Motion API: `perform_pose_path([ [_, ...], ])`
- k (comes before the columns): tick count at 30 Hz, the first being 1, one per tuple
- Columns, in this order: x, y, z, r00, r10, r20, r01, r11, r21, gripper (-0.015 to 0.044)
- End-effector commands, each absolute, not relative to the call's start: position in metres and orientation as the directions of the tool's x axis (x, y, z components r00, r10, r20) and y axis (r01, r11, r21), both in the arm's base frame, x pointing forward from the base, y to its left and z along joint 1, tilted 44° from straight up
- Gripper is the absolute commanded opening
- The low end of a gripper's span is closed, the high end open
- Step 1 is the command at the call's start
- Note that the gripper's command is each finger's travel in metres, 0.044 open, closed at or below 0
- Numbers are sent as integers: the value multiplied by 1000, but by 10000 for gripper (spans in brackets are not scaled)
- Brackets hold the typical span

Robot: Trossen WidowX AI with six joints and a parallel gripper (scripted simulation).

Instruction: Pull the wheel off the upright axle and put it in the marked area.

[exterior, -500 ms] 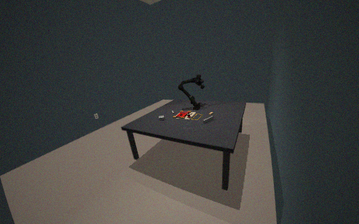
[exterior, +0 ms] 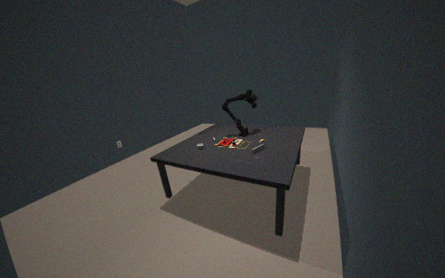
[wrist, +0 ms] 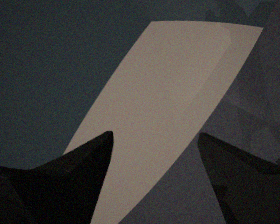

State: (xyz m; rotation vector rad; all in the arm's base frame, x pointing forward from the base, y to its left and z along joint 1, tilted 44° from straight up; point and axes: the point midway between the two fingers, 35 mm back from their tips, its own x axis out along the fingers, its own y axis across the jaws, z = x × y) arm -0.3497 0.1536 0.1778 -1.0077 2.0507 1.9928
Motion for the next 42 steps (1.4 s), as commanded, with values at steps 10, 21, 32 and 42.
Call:
perform_pose_path([
  [10,-294,254,144,-739,-106,-665,-667,246,703,300],
  [21,-210,328,116,-621,83,-780,-597,595,538,300],
  [32,-128,366,95,-472,167,-866,-415,824,385,300],
  [42,-18,381,70,-236,166,-957,-99,976,193,300],
])
